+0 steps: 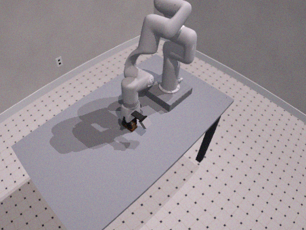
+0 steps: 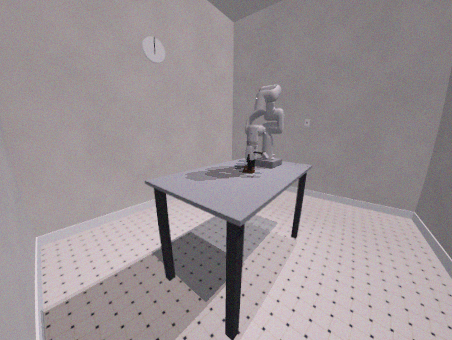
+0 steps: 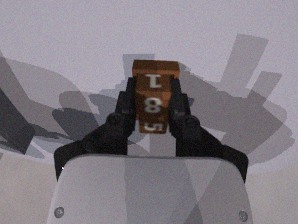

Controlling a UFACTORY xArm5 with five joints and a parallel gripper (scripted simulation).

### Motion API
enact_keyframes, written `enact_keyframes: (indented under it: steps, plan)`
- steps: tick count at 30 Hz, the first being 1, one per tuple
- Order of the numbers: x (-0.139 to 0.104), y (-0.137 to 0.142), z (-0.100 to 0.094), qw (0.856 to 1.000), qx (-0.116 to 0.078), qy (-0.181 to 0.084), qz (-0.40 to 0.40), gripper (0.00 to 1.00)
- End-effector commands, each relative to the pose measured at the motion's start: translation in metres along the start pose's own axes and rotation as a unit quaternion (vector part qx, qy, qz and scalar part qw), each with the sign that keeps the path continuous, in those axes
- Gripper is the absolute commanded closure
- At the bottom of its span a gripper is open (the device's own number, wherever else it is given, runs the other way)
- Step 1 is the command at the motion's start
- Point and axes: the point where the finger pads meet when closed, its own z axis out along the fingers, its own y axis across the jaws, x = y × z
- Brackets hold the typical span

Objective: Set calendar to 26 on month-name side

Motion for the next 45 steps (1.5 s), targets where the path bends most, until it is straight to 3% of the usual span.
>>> enact_keyframes:
  steps: [1,12,18,20,25,29,45]
  plan:
    - [0.000,0.001,-0.001,1.000,-0.001,0.000,0.000,0.73]
    - [0.000,0.001,-0.007,1.000,-0.001,0.000,0.000,0.73]
    - [0.000,0.001,-0.042,1.000,-0.002,0.000,0.000,0.73]
    - [0.000,0.001,-0.042,1.000,-0.002,0.000,0.000,0.73]
    - [0.000,0.001,-0.079,1.000,-0.002,0.000,0.000,0.73]
    - [0.000,0.001,-0.096,1.000,-0.002,0.000,0.000,0.73]
    - [0.000,0.003,-0.100,1.000,-0.002,0.000,-0.009,0.73]
